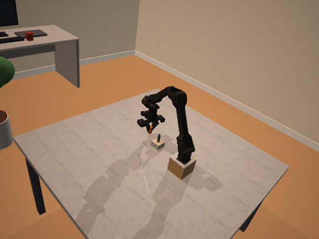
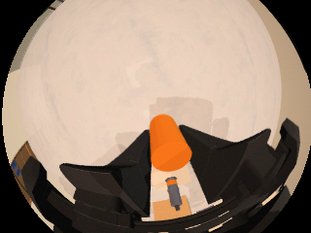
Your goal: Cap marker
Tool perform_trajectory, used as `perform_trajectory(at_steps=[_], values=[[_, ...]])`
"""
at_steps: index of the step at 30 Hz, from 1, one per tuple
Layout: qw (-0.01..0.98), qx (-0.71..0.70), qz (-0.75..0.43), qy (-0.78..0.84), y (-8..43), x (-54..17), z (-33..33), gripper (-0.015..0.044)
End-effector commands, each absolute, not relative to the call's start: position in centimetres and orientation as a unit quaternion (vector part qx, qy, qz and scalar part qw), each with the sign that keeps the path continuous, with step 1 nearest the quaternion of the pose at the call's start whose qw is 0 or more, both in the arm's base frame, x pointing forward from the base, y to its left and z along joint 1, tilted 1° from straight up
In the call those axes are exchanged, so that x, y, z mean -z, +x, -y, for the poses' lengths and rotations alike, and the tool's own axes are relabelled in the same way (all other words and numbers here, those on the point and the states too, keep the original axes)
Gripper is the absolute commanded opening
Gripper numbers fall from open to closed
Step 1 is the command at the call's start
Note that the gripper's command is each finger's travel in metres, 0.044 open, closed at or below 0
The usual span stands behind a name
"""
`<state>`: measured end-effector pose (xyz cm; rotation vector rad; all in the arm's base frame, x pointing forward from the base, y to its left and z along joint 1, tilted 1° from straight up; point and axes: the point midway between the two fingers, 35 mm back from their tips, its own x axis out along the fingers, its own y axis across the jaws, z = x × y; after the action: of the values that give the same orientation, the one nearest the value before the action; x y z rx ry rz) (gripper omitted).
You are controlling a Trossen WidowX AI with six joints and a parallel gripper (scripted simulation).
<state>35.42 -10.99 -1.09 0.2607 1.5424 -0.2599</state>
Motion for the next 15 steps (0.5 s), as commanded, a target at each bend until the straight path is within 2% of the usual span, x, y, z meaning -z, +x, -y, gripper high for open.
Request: perform_trajectory(at_steps=[1,15], values=[[0.702,0.119,-0.692,0.118,35.5,-0.4,11.0,0.0],[0.701,0.119,-0.693,0.118,33.5,-2.8,10.5,0.0]])
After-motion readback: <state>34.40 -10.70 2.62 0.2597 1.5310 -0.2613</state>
